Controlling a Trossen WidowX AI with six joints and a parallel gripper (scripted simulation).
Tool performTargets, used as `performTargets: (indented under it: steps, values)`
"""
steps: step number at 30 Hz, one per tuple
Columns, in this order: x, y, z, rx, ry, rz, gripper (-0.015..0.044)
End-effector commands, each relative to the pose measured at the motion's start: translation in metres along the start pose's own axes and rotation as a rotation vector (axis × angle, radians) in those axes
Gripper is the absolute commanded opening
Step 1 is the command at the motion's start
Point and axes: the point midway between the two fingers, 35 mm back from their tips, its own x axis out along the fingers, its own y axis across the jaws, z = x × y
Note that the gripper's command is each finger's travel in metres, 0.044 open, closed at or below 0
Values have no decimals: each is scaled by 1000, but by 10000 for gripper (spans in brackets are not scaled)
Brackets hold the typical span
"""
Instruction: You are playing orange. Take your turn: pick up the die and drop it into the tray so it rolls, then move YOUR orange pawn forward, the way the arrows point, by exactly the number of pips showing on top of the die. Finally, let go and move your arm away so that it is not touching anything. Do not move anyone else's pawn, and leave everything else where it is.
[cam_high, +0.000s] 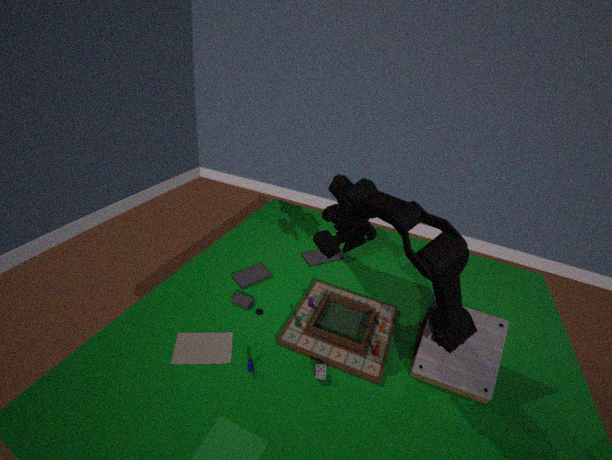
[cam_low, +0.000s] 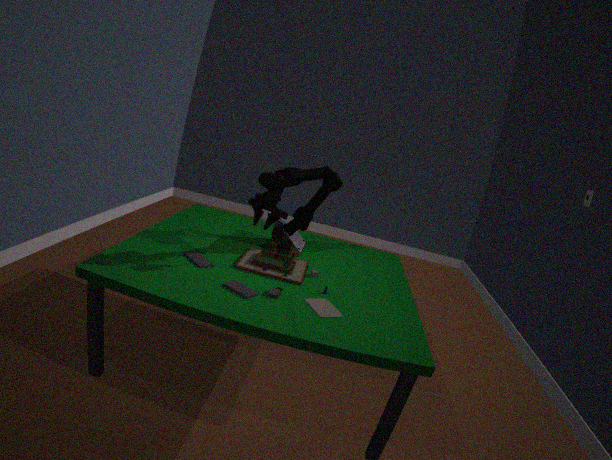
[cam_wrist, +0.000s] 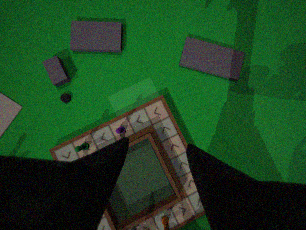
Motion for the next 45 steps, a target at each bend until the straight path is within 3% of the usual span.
performTargets:
  steps: [1, 7, 13, 45]
  values:
    - [14, 57, -39, -216, 73, 21, 275]
    - [29, 133, -120, -576, 184, 75, 275]
    - [30, 176, -212, -919, 299, 157, 275]
    - [80, 188, -234, -956, 312, 170, 275]
